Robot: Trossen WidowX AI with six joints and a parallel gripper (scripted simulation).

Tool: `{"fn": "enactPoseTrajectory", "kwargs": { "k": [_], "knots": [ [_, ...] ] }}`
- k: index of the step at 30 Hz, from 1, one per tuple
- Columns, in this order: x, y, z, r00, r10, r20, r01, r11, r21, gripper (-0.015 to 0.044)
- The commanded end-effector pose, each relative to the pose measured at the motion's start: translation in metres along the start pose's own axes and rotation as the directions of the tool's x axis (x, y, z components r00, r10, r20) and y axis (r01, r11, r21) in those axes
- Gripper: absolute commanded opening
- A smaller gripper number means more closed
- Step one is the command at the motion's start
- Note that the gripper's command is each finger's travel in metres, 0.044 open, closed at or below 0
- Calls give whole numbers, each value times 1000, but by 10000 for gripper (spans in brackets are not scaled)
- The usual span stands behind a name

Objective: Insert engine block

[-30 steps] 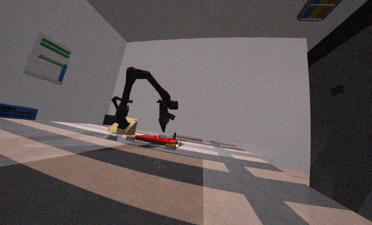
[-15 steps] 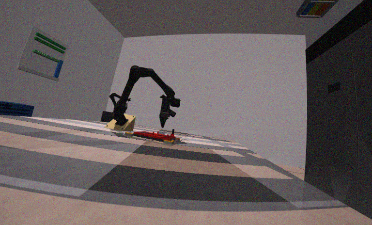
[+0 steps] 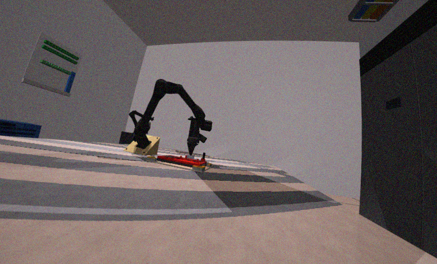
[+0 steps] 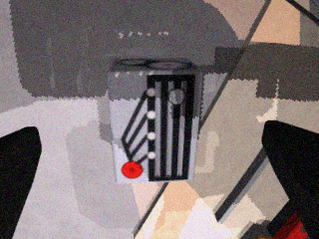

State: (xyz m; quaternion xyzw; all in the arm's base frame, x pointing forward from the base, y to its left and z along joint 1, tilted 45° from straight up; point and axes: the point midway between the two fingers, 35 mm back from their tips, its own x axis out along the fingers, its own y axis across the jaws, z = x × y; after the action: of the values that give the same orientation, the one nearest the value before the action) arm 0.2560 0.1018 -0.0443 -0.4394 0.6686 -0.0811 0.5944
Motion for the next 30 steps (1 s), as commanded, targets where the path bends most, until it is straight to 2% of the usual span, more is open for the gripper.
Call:
{"fn": "enactPoseTrajectory", "kwargs": {
  "k": [1, 7, 17, 26, 30],
  "knots": [
    [8, 0, -1, 1000, -4, -8, 4, 1000, -5, 440],
    [15, 0, -2, 1000, -5, -9, 5, 1000, -5, 440],
    [15, 0, -2, 1000, -5, -9, 5, 1000, -5, 177],
    [15, 0, -2, 1000, -5, -9, 5, 1000, -5, 118],
    [11, 0, -1, 1000, -4, -8, 4, 1000, -5, 12]
  ]
}}
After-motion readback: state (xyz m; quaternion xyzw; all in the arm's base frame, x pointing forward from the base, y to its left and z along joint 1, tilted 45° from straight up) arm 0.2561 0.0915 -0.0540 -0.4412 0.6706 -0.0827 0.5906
